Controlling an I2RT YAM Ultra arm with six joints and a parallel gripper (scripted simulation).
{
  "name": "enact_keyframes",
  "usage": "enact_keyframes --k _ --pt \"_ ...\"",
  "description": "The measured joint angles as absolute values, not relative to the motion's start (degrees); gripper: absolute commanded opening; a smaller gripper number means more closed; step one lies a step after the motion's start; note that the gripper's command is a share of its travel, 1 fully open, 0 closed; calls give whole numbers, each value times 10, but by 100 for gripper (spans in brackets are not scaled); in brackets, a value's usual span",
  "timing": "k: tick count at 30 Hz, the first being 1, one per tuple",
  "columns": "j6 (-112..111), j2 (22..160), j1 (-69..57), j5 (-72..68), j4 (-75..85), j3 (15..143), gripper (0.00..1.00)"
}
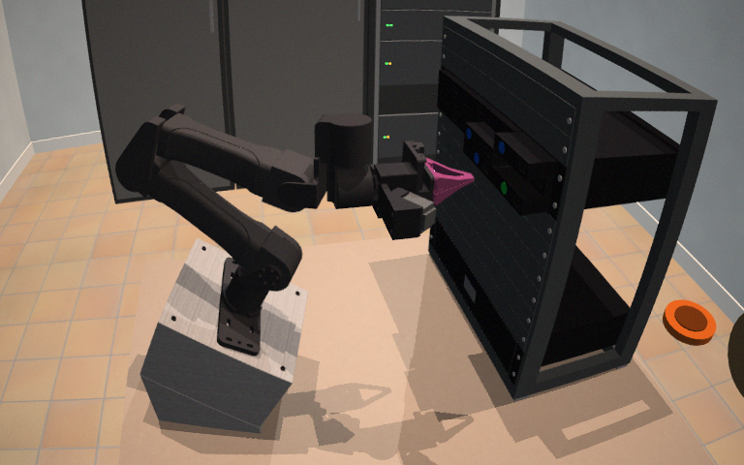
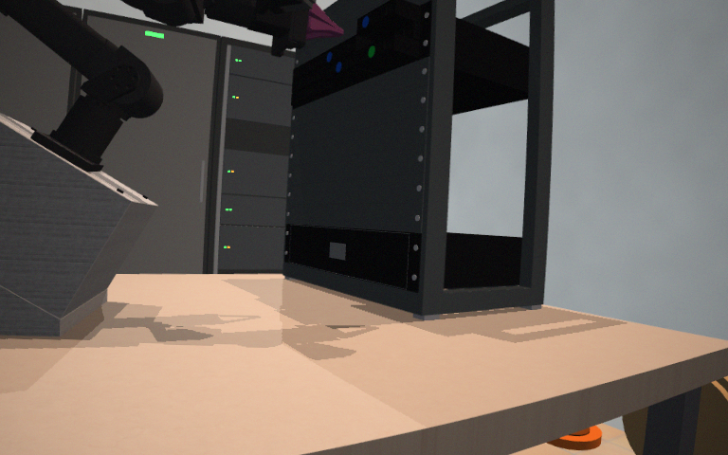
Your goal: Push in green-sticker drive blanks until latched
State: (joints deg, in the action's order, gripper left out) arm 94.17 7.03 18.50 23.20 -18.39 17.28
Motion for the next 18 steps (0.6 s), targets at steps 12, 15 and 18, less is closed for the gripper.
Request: enact_keyframes --k 12,15,18 --pt "1007 50 318 323 -228 127 0" --pt "1030 50 357 351 -248 112 0" --pt "1053 50 388 378 -270 99 0"
